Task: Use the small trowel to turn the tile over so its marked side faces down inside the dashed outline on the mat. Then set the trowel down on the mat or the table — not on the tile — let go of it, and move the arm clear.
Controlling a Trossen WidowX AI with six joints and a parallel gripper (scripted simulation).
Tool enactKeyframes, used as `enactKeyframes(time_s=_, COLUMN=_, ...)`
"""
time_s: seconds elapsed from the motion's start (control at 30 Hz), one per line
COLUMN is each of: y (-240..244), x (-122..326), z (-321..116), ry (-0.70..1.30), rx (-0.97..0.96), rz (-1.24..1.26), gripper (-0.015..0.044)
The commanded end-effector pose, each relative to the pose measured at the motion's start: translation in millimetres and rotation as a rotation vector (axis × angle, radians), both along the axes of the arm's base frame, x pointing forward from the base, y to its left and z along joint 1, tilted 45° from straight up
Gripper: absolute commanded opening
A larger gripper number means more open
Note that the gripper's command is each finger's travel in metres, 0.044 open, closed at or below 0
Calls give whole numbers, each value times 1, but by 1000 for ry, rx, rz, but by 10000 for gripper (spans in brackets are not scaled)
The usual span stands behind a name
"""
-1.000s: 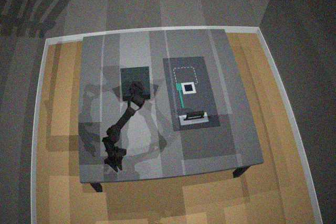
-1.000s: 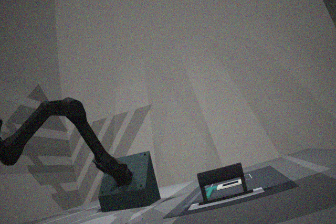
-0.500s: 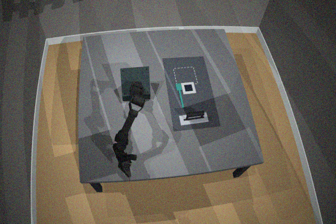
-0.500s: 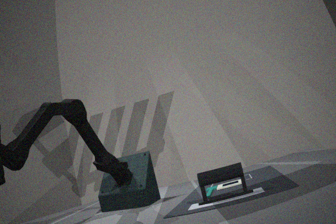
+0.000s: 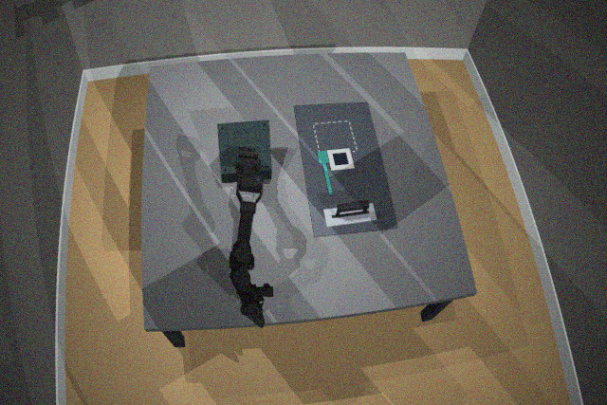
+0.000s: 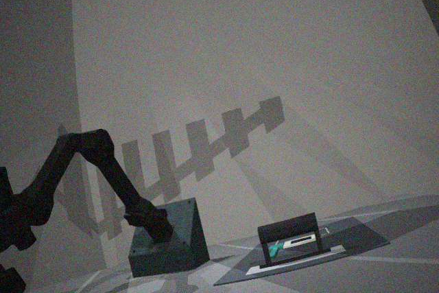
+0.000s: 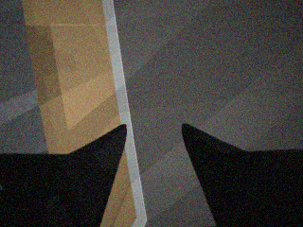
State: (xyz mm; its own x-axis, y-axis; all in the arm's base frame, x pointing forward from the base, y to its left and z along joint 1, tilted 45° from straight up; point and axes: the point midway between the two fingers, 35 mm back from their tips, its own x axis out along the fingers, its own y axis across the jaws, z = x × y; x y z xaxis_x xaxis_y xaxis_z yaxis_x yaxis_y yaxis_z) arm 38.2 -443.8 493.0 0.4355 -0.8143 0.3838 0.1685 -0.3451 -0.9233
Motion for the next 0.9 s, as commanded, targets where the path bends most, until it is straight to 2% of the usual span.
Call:
enactKeyframes(time_s=0.0, y=-7, x=29, z=-8, ry=-62, rx=83, rz=45, gripper=270)
enactKeyframes(time_s=0.43, y=-10, x=135, z=-59, ry=-228, rx=443, rz=191, gripper=270)
enactKeyframes(time_s=0.87, y=21, x=231, z=-121, ry=-275, rx=801, rz=223, gripper=270)
